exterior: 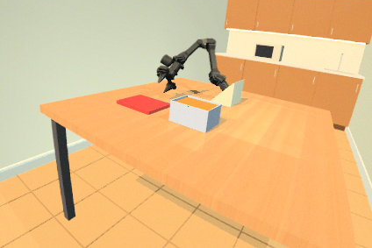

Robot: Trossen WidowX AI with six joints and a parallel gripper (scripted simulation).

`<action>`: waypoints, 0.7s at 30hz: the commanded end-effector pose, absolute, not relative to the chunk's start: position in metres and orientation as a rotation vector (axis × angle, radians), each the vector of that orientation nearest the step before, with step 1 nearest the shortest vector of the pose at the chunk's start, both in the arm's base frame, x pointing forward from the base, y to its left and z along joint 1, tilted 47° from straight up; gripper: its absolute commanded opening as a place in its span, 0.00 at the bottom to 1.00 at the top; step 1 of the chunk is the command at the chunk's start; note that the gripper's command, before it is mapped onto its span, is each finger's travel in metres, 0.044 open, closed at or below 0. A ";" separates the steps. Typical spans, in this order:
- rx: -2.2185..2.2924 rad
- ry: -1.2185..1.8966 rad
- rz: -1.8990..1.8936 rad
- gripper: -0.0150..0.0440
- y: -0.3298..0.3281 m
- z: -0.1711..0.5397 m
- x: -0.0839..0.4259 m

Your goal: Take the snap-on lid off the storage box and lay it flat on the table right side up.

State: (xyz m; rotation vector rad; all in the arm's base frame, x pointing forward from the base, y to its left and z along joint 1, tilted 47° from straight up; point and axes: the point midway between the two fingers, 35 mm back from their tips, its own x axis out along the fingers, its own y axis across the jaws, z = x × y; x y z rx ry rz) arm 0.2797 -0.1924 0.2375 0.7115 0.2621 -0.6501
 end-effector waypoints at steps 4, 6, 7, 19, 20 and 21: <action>0.713 0.255 -0.650 1.00 -0.183 0.249 0.275; 0.713 0.255 -0.650 1.00 -0.180 0.251 0.273; 0.713 0.255 -0.650 1.00 -0.179 0.252 0.273; 0.715 0.256 -0.650 1.00 -0.162 0.267 0.264; 0.715 0.256 -0.650 1.00 -0.161 0.269 0.263; 0.715 0.256 -0.650 1.00 -0.160 0.270 0.263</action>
